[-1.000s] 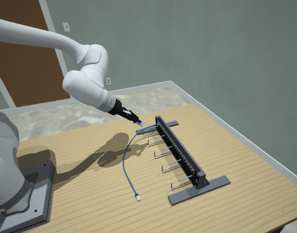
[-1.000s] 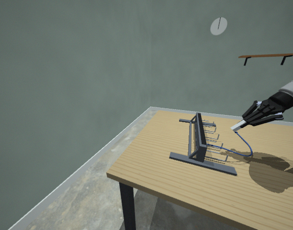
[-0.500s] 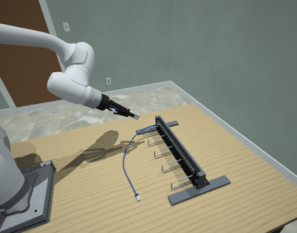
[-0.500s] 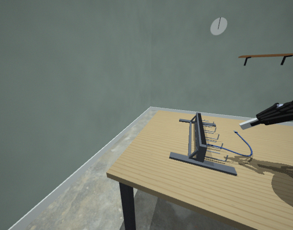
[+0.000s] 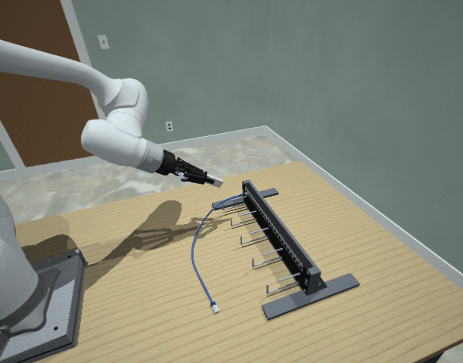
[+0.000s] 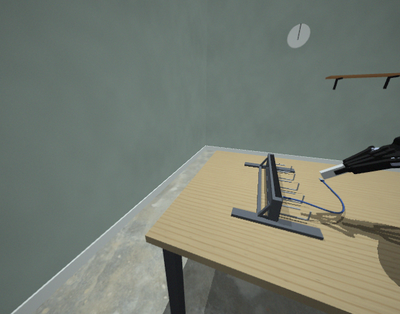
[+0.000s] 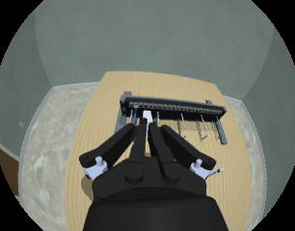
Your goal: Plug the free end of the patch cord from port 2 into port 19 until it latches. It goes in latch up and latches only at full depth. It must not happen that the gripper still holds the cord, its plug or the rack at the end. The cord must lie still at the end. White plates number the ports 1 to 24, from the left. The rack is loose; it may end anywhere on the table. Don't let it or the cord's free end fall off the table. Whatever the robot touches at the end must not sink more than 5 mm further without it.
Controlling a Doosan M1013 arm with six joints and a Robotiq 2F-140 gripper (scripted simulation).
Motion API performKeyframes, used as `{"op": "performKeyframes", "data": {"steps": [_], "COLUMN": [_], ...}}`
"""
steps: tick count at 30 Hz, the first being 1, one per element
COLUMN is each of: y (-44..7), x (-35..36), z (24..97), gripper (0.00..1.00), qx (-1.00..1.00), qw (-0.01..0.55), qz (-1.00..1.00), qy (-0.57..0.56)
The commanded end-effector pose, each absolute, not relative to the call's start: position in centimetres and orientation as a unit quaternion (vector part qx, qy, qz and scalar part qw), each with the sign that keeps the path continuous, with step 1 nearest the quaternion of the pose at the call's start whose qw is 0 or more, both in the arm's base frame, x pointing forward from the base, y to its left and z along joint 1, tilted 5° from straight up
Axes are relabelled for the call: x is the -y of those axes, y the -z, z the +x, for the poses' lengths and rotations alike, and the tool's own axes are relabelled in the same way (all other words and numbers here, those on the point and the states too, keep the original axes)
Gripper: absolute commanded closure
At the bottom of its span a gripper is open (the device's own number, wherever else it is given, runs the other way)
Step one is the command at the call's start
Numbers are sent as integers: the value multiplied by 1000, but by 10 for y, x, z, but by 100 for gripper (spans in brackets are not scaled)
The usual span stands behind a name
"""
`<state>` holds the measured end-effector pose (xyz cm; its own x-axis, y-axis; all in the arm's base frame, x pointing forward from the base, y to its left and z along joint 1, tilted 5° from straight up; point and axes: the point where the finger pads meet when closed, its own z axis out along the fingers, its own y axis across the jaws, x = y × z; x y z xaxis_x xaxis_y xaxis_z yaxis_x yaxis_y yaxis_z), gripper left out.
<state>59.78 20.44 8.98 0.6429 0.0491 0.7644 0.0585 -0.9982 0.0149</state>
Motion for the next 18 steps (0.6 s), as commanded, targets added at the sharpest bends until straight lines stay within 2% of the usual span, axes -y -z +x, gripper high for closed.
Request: {"op": "performKeyframes", "data": {"steps": [1, 10, 18], "y": [-75, -28, -17], "x": [-205, -208, -208], "z": [616, 671, 685], "gripper": [100, 100, 100], "qx": [30, 30, 30], "qw": [7, 7, 7], "qz": [-906, -906, -906], "qy": [423, 423, 423]}}
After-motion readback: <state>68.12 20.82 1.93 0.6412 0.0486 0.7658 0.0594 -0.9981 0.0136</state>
